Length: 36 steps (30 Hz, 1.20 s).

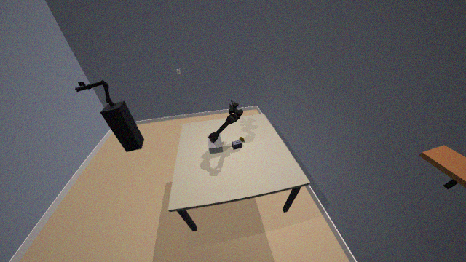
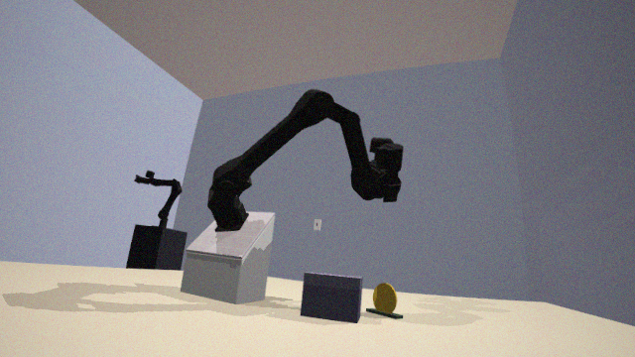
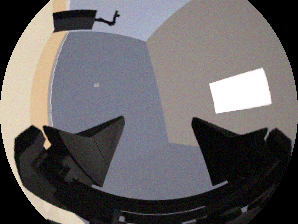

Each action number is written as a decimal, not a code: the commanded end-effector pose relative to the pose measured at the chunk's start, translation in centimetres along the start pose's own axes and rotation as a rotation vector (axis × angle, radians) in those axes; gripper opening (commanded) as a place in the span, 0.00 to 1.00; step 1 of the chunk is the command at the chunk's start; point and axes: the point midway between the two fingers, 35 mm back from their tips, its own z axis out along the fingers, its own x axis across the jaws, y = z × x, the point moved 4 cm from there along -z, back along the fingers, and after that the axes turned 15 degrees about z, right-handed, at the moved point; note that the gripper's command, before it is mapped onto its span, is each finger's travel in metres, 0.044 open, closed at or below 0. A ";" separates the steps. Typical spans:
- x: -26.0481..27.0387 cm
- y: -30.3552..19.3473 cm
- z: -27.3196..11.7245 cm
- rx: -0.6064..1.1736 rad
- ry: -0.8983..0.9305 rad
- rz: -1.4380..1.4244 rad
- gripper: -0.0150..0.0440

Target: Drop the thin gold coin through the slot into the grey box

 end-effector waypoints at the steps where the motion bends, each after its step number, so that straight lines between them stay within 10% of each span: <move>1: 0.0 -0.1 0.0 0.010 -0.002 0.021 0.89; 9: 0.1 -6.1 -2.9 0.488 -0.163 0.917 0.53; 18: 3.2 -8.7 -9.3 1.094 -0.559 1.761 0.53; 36: 5.8 -4.3 -18.1 1.875 -1.369 2.124 0.53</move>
